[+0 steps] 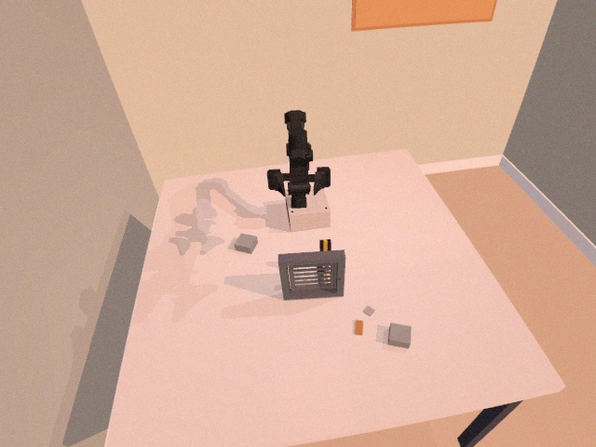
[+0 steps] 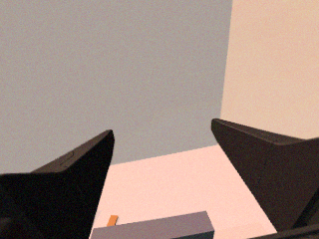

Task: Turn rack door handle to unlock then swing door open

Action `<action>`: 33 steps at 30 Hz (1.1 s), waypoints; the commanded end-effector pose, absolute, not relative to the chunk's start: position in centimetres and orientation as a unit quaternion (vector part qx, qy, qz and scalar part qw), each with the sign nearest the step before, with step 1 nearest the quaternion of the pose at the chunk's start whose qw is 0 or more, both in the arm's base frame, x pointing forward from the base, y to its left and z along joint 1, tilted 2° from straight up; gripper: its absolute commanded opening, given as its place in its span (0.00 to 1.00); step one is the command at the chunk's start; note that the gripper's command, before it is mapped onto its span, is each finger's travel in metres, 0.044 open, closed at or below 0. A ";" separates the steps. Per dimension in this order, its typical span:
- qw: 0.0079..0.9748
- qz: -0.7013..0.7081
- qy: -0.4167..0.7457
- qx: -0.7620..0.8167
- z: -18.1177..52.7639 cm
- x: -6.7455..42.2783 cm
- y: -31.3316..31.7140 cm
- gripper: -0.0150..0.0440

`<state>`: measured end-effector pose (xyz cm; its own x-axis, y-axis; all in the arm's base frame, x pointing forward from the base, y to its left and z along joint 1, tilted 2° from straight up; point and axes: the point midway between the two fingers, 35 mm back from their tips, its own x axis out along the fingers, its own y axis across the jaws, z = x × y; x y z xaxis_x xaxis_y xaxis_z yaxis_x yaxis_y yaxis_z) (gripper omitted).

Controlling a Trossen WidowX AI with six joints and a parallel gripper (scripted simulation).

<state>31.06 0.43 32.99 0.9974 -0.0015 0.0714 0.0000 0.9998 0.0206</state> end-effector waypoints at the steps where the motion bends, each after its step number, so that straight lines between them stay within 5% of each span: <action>1: 0.999 0.000 -0.033 0.011 32.9 31.1 0.5 0.89; 4: 1.000 0.005 0.000 0.014 32.1 31.9 0.8 0.76; 33: 0.909 0.051 0.411 0.054 21.2 35.3 6.2 0.76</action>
<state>35.49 5.47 22.37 0.7317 0.1289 -0.6693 -0.0538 0.9898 0.1318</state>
